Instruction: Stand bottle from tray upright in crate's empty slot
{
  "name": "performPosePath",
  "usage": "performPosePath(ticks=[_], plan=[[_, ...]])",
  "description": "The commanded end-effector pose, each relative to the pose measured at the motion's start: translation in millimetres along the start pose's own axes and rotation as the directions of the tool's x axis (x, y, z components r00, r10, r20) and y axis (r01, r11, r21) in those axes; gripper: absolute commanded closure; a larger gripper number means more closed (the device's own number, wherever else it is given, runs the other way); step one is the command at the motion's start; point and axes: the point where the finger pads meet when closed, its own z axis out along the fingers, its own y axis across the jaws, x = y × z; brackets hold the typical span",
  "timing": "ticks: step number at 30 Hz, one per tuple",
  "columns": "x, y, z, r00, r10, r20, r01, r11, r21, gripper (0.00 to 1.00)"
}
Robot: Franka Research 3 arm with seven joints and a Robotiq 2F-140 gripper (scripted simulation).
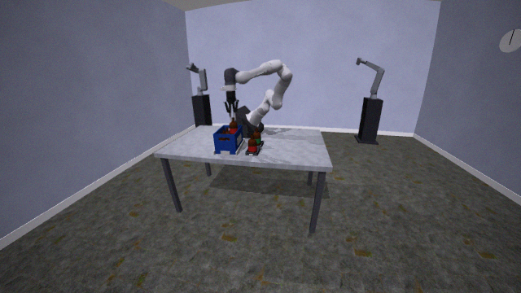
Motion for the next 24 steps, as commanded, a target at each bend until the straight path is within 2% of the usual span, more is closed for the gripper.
performPosePath(ticks=[1, 12, 24], plan=[[-0.6, -3.1, 2.9, 1.0, -0.005, 0.002, 0.005, 1.0, 0.009, 1.0], [-0.9, -3.4, 12.6, 1.0, -0.005, 0.002, 0.005, 1.0, 0.009, 1.0], [-0.9, -3.4, 14.8, 1.0, -0.005, 0.002, 0.005, 1.0, 0.009, 1.0]])
